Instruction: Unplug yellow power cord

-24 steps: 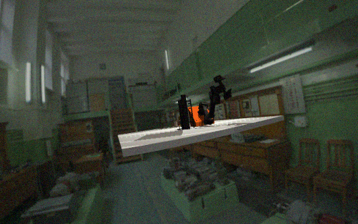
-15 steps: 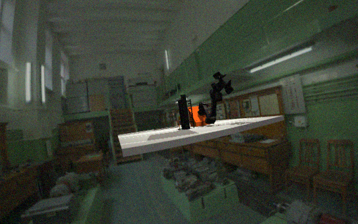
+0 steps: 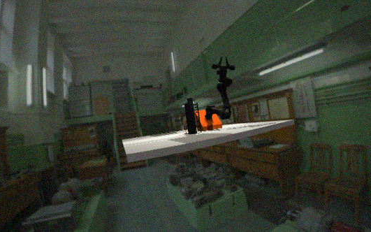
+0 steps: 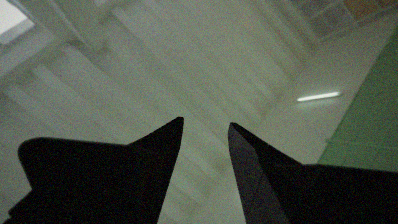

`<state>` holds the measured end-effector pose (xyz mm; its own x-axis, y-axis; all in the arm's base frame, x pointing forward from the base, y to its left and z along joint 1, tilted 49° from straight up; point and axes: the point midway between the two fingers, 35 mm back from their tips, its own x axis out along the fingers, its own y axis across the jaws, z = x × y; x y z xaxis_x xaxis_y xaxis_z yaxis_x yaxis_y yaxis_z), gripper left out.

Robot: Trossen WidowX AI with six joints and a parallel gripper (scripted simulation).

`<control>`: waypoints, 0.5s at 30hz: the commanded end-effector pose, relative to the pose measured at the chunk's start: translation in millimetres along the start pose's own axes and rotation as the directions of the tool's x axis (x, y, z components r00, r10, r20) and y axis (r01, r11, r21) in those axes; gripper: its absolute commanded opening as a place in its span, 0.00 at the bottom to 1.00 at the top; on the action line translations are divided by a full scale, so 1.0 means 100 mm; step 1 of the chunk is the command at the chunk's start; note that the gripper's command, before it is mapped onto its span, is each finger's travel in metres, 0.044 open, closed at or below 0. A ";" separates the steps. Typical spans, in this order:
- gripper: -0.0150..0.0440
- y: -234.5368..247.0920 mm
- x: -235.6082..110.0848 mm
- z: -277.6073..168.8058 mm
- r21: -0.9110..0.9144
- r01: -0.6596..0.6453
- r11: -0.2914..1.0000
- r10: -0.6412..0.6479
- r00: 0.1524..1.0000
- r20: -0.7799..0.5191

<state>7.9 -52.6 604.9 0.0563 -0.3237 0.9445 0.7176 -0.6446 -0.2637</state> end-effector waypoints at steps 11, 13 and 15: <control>0.53 2.02 -0.24 -1.22 0.673 -0.357 0.647 0.644 0.728 -0.233; 0.53 2.33 -0.39 -1.29 0.753 -0.354 0.554 0.726 0.648 -0.229; 0.53 2.62 -0.56 -1.33 0.823 -0.336 0.458 0.799 0.561 -0.215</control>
<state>75.1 -269.6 490.9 0.3688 -0.8295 0.4194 0.9078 0.2246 -0.3541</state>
